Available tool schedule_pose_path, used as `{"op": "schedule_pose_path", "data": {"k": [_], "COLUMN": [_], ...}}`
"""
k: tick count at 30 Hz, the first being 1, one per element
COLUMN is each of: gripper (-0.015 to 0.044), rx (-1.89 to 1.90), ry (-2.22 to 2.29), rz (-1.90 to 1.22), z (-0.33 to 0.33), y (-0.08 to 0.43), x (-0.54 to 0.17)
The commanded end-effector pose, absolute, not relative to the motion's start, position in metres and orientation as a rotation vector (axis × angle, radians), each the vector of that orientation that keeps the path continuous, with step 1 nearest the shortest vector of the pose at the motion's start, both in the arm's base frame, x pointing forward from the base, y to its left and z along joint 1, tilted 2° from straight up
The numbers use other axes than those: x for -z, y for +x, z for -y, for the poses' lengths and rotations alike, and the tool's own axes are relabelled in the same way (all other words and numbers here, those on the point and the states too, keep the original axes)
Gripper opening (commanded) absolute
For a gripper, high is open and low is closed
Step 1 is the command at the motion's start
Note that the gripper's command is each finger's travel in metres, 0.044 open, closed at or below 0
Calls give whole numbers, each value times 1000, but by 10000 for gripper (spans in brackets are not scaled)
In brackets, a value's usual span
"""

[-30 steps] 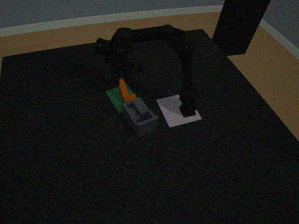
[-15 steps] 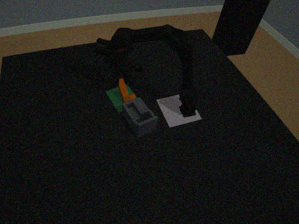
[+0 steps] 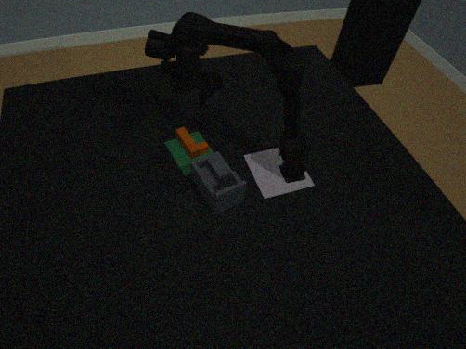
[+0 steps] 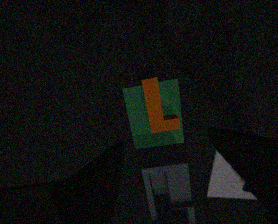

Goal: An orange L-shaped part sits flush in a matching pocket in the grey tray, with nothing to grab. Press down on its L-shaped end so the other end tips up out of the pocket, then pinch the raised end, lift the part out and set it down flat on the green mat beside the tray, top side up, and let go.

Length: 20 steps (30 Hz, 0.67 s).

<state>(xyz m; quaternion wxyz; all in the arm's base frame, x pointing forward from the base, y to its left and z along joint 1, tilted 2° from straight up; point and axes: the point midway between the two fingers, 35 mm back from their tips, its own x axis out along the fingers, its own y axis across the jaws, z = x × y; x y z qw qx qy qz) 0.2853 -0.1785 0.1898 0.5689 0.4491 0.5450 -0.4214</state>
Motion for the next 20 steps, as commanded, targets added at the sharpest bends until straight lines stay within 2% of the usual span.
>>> {"op": "schedule_pose_path", "data": {"k": [1,20], "gripper": [400,400], "rx": [988,991], "ry": [1055,1055], "rz": [-1294,-1285], "z": [177,178], "y": [282,284], "x": [-198,-193]}}
